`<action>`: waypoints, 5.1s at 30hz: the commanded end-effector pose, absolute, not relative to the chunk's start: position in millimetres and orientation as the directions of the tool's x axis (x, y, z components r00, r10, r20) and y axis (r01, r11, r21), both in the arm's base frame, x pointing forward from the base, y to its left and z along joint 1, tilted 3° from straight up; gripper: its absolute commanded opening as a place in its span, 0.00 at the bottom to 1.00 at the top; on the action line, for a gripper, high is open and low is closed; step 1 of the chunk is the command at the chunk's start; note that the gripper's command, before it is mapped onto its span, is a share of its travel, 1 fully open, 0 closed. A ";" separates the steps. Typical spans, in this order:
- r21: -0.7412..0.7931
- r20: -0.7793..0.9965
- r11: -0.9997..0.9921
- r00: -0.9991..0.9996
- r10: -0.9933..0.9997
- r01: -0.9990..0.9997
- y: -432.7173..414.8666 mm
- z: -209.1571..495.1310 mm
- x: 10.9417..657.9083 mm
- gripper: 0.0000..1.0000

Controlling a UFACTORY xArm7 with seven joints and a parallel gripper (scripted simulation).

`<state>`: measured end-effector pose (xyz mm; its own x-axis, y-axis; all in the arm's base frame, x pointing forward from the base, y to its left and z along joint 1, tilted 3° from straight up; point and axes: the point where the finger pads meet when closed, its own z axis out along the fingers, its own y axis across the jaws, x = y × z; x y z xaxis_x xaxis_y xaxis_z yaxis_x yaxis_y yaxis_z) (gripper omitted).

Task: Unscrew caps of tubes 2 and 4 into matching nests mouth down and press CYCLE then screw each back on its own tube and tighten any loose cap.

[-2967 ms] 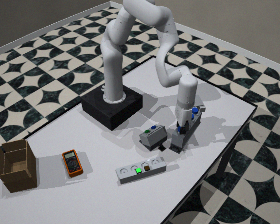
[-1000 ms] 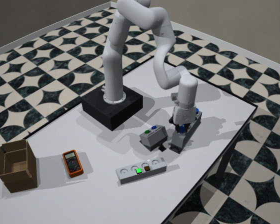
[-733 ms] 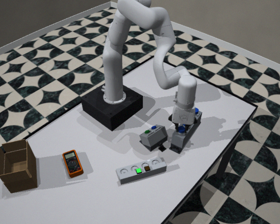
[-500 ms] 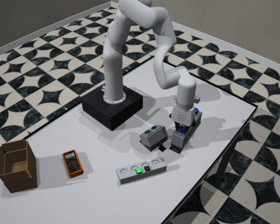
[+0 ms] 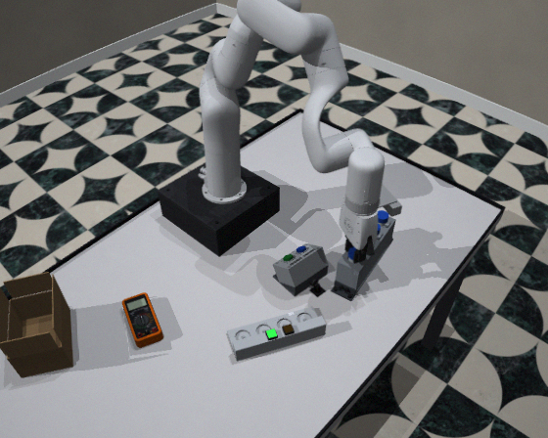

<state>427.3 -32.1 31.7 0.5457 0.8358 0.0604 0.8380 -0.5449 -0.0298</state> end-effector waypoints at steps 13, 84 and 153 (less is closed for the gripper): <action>-0.031 0.032 -0.707 0.708 0.705 0.706 -32.2 32.6 428.9 0.46; -0.006 0.044 -0.157 0.157 0.987 0.988 -32.1 32.6 428.9 0.00; 0.012 0.044 0.241 -0.241 0.970 0.971 84.2 83.6 429.0 0.46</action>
<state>426.1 57.8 81.2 -0.1812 0.9830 0.0292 0.9834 0.1811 0.0081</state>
